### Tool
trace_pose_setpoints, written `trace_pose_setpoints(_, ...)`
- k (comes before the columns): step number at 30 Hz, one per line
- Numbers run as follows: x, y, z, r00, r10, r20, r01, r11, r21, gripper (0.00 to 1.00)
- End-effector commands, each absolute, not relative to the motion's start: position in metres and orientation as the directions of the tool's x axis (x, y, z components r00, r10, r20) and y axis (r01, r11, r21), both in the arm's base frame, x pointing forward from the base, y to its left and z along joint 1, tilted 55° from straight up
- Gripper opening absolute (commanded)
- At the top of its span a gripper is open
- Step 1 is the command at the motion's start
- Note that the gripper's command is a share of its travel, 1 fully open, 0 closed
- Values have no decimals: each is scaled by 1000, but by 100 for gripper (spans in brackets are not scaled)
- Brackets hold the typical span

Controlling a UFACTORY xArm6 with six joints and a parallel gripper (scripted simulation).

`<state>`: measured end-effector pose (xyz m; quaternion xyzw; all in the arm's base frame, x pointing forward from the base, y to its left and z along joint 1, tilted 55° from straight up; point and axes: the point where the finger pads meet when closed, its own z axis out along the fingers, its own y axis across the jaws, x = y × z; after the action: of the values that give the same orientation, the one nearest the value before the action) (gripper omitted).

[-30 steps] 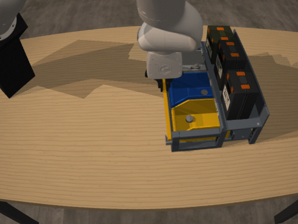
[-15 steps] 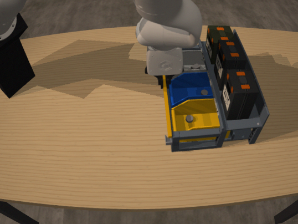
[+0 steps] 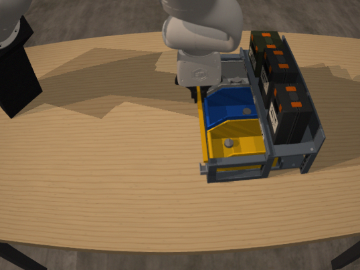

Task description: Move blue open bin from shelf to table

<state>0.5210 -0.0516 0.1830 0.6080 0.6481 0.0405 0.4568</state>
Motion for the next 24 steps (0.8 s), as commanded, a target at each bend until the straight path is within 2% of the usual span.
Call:
trace_pose_setpoints(1,520,-51,183,156,825,-543,751,258,608,0)
trace_pose_setpoints(24,522,-52,182,156,825,-543,751,258,608,0)
